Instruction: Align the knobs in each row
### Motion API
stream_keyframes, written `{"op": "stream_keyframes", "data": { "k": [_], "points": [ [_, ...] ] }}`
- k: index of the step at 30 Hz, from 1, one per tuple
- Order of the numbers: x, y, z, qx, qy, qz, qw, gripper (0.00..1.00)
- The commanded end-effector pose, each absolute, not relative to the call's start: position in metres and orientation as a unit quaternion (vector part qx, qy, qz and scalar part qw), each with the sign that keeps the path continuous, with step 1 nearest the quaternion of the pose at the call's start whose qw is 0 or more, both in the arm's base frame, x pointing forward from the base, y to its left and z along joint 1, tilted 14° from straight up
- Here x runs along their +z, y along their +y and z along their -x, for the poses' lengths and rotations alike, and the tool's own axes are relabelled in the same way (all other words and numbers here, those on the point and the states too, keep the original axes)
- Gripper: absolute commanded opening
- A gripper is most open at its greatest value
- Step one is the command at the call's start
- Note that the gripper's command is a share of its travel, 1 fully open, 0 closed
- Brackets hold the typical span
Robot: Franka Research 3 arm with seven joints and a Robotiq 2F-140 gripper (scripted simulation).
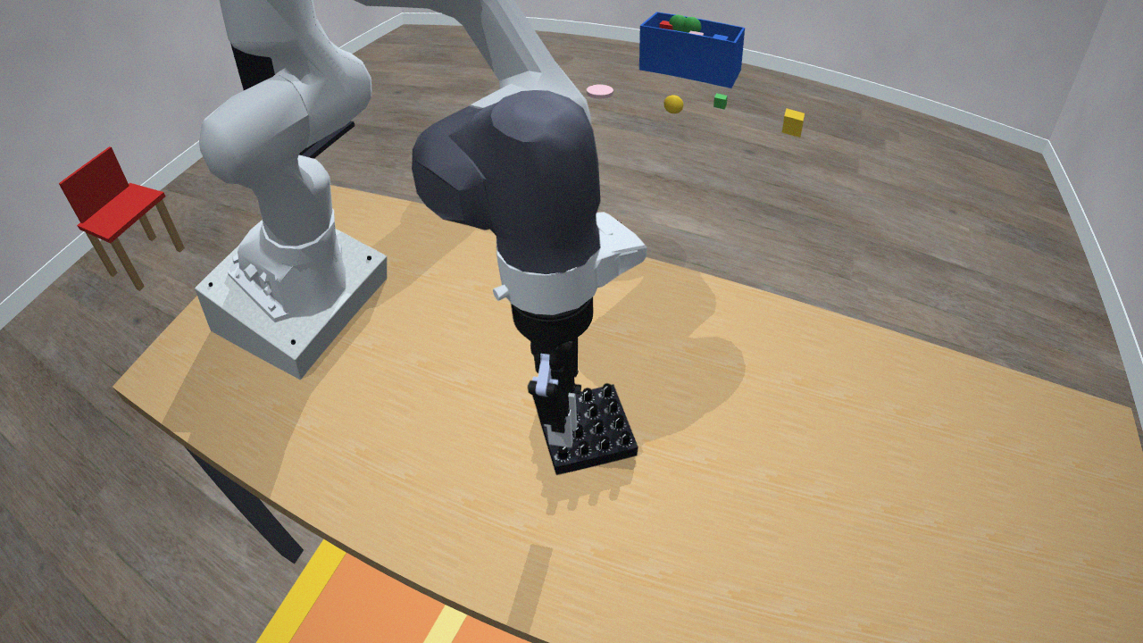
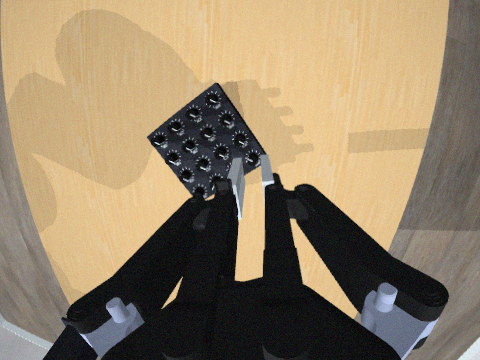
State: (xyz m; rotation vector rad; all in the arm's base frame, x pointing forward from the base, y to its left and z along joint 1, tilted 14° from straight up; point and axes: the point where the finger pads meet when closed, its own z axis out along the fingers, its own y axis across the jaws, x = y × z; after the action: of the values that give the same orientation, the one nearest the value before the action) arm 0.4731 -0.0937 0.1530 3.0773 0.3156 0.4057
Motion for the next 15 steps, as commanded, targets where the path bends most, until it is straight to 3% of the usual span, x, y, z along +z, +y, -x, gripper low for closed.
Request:
{"op": "stream_keyframes", "data": {
  "k": [1, 15],
  "points": [
    [0.154, -0.0929, -0.4723, 0.127, 0.023, -0.992, 0.006, 0.12],
    [0.1558, -0.093, -0.4721, 0.127, -0.081, -0.989, -0.007, 0.12]
  ]
}}
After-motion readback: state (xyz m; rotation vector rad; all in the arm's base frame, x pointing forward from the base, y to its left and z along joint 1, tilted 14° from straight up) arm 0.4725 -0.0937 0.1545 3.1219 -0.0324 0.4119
